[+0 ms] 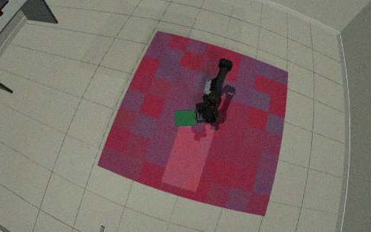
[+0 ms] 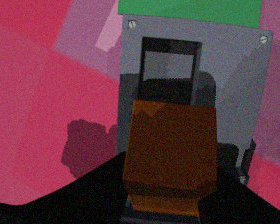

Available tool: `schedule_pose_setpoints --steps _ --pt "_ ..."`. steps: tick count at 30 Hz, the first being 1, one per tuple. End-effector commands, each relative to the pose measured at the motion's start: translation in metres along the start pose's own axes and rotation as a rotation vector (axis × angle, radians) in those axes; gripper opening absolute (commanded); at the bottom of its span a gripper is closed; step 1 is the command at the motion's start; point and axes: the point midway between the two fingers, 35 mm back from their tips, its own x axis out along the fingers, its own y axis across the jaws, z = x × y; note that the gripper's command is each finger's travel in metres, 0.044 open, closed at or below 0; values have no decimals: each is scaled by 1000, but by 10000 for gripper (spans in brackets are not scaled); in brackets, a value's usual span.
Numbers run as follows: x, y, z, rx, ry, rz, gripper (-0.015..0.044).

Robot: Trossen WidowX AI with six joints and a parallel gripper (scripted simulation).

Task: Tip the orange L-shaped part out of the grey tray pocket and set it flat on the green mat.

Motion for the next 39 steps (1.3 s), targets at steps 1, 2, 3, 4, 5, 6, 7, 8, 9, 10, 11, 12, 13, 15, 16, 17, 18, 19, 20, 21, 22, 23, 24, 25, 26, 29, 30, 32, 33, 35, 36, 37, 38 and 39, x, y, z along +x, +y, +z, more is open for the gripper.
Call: schedule_pose_setpoints --steps 1,2,3,4,5,6,7,8,9,10,11,12,13,15,16,17,18,19,20,21,22,23,24,25,26,29,30,32,33,35,36,37,38,39 --pt "-7 1 -1 -2 5 5 0" --pt "-9 1 -1 -2 5 5 0" --pt "-10 1 -1 -2 5 5 0" --pt "-12 1 -1 -2 5 5 0" --pt "-13 1 -1 -2 5 5 0" --pt "-15 1 -1 -2 5 5 0" --pt "-16 1 -1 -2 5 5 0" --pt "-18 1 -1 -2 5 5 0" --pt "-19 1 -1 -2 5 5 0" --pt "-21 1 -1 -2 5 5 0" --pt "-22 1 -1 -2 5 5 0" --pt "-24 1 -1 -2 5 5 0" --pt "-25 1 -1 -2 5 5 0" --pt "-28 1 -1 -2 5 5 0" --pt "-30 1 -1 -2 5 5 0" --pt "-32 1 -1 -2 5 5 0" --pt "-33 1 -1 -2 5 5 0" --pt "-35 1 -1 -2 5 5 0" --pt "-36 1 -1 -2 5 5 0" --pt "-38 0 -1 -2 5 5 0" --pt "-39 0 -1 -1 5 5 0" --pt "-39 0 -1 -1 5 5 0" --pt "-38 0 -1 -1 5 5 0" --pt "-38 0 -1 -1 5 5 0" --pt "-39 0 -1 -1 5 5 0" --pt "-41 0 -1 -1 5 5 0" --pt "-43 0 -1 -1 5 4 0" --pt "-42 0 1 -1 5 4 0" --pt "-42 0 4 -1 4 4 0" --pt "-41 0 10 -1 4 4 0" --pt "-41 -1 14 -1 4 4 0" --pt "-41 -1 18 -1 3 4 0" --pt "-40 -2 23 -1 3 4 0" --pt "-40 -2 27 -1 2 4 0"
